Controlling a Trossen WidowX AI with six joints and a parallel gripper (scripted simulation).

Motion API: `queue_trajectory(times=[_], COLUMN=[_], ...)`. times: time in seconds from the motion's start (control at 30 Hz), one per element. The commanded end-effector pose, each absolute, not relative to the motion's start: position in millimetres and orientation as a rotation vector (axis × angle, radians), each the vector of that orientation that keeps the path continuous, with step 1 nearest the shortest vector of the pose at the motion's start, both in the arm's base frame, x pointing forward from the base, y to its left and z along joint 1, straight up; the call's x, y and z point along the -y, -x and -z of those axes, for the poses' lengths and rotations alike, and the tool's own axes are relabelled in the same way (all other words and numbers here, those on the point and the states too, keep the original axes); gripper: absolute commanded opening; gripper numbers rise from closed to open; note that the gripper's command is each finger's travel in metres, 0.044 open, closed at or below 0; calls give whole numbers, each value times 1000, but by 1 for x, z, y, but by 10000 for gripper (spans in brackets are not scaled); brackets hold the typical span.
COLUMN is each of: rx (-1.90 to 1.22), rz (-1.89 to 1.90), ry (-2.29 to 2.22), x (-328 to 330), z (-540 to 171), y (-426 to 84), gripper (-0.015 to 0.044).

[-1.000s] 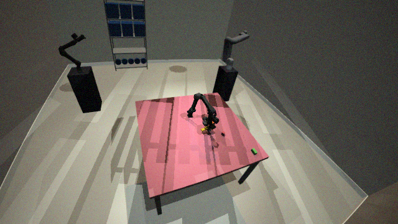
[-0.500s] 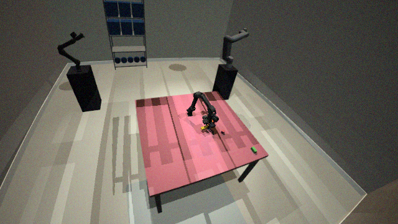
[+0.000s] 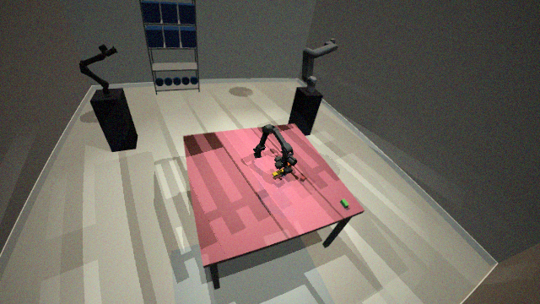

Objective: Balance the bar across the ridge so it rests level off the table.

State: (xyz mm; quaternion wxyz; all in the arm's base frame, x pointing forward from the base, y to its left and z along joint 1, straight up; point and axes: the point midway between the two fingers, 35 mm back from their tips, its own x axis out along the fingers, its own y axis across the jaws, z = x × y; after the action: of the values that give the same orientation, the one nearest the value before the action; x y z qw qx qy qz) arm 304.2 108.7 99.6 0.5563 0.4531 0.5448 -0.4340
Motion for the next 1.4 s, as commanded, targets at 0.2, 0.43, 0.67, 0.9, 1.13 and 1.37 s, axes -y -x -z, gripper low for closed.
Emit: queue_trajectory(times=[0.2,0.43,0.67,0.9,1.13,1.37], rx=[-1286,-1286,-1286,-1286,-1286,-1286], rz=[1025,1024,1025,1025,1025,1025], ry=[-1070,-1070,-1070,-1070,-1070,-1070], x=[-109,-109,-108,-108,-108,-108], z=[-100,-169,-199,-199,-199,-199], y=[-304,-306,-301,-301,-301,-301], gripper=[440,440,440,440,440,440])
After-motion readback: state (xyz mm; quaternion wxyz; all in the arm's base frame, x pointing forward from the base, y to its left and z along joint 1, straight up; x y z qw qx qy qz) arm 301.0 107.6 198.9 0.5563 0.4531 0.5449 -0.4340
